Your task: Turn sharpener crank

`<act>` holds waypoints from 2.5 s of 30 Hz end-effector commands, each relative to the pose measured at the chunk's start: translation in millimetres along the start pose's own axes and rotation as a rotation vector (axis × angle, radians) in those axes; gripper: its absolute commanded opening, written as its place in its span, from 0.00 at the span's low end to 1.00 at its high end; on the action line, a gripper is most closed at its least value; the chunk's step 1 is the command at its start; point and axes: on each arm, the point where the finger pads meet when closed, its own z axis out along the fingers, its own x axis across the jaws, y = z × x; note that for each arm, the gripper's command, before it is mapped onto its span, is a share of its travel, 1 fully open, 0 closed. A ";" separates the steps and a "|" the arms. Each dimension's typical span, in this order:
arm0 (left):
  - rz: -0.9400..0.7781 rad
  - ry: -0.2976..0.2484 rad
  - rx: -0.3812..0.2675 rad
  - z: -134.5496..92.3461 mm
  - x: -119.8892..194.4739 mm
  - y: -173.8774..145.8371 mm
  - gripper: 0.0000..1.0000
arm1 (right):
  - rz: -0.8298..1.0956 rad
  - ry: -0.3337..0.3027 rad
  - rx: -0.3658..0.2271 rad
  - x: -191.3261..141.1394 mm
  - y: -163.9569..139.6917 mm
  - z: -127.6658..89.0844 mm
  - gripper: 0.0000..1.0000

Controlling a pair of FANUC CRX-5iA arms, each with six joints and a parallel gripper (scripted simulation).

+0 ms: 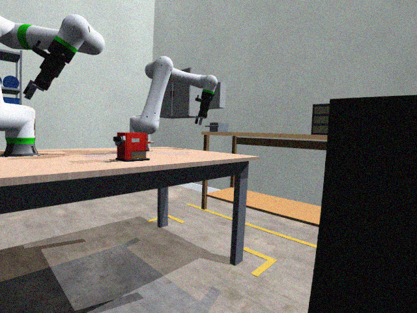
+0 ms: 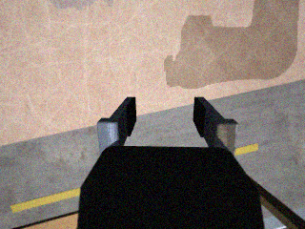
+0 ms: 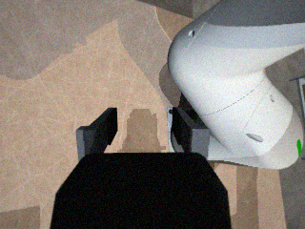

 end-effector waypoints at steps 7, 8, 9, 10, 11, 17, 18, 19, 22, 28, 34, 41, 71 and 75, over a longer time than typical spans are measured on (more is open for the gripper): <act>-0.039 -0.053 -0.011 -7.4 33.0 2.2 1.00 | 0.001 -0.001 0.000 0.0 -0.3 -0.5 1.00; -0.043 -0.058 -0.012 -8.1 36.4 2.3 1.00 | 0.001 -0.001 0.000 0.0 -0.3 -0.5 1.00; -0.047 -0.063 -0.014 -8.7 39.8 2.3 1.00 | 0.001 -0.001 0.000 0.0 -0.3 -0.5 1.00; -0.051 -0.068 -0.015 -9.4 43.1 2.4 1.00 | 0.001 -0.001 0.000 0.0 -0.3 -0.5 1.00; -0.055 -0.073 -0.017 -10.1 46.4 2.4 1.00 | 0.001 -0.001 0.000 0.0 -0.3 -0.5 1.00; -0.070 -0.091 -0.023 -12.6 59.2 2.3 1.00 | 0.001 -0.001 0.000 0.0 -0.3 -0.5 1.00; -0.074 -0.095 -0.025 -13.2 62.2 2.3 1.00 | 0.001 -0.001 0.000 0.0 -0.3 -0.5 1.00; -0.077 -0.100 -0.026 -13.9 65.2 2.2 1.00 | 0.001 -0.001 0.000 0.0 -0.3 -0.5 1.00; -0.088 -0.111 -0.032 -15.6 73.9 1.9 1.00 | 0.001 -0.001 0.000 0.0 -0.3 -0.5 1.00; -0.107 -0.133 -0.042 -18.9 89.9 0.9 1.00 | 0.001 -0.001 0.000 0.0 -0.3 -0.5 1.00; -0.118 -0.145 -0.049 -20.9 99.4 0.1 1.00 | 0.001 -0.001 0.000 0.0 -0.3 -0.5 1.00; -0.135 -0.163 -0.060 -23.9 114.0 -1.4 1.00 | 0.001 -0.001 0.000 0.0 -0.3 -0.5 1.00; -0.172 -0.197 -0.088 -30.4 144.6 -5.9 1.00 | 0.001 -0.001 0.000 0.0 -0.3 -0.5 1.00; -0.174 -0.199 -0.090 -30.9 146.5 -6.3 1.00 | 0.001 -0.001 0.000 0.0 -0.3 -0.5 1.00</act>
